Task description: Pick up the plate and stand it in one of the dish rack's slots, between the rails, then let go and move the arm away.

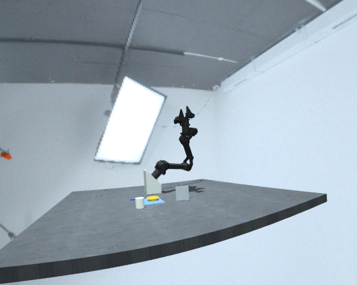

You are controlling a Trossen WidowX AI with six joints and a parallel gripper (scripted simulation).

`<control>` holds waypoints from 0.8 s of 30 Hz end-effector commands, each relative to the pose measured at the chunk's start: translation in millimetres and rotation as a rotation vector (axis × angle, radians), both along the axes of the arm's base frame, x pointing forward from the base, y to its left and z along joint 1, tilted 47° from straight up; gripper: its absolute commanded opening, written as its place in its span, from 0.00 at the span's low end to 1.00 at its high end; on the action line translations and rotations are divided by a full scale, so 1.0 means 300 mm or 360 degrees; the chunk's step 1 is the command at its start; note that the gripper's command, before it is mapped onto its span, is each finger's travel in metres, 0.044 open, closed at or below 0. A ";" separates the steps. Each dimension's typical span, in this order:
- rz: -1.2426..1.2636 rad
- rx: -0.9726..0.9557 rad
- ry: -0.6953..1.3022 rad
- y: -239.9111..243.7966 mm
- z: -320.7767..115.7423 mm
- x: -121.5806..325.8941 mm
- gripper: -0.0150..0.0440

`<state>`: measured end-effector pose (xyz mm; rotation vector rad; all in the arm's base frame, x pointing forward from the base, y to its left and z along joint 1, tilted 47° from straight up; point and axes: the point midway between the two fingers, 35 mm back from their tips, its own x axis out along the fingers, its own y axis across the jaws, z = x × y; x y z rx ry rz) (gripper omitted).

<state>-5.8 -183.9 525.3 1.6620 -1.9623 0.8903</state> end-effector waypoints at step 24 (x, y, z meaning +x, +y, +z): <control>-0.0181 0.0541 0.1047 -0.302 -0.164 0.240 0.93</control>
